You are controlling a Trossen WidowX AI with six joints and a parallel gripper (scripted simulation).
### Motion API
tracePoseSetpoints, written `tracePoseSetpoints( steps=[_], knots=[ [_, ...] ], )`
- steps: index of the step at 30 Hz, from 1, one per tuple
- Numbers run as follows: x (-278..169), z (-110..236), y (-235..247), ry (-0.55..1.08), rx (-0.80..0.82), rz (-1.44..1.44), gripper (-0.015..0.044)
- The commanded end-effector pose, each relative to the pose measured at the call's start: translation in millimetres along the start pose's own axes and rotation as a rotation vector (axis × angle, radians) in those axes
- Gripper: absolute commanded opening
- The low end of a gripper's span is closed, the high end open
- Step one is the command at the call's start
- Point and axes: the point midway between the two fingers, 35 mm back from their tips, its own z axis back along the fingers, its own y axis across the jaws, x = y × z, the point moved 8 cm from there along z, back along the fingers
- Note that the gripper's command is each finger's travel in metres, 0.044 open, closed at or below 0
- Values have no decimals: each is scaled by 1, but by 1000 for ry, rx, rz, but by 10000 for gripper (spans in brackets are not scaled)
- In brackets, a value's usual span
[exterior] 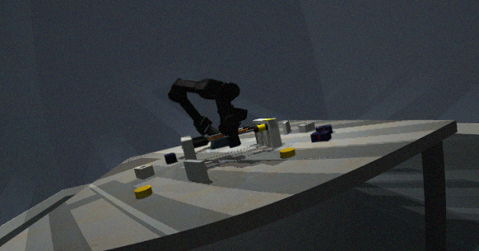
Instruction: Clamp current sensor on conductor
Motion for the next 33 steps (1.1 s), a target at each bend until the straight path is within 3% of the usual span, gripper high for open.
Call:
tracePoseSetpoints(
  steps=[1,31,33],
  knots=[
    [-1,12,3,1,-66,7,0],
    [0,9,4,0,-57,4,0],
    [0,9,4,0,-57,4,53]
  ],
)
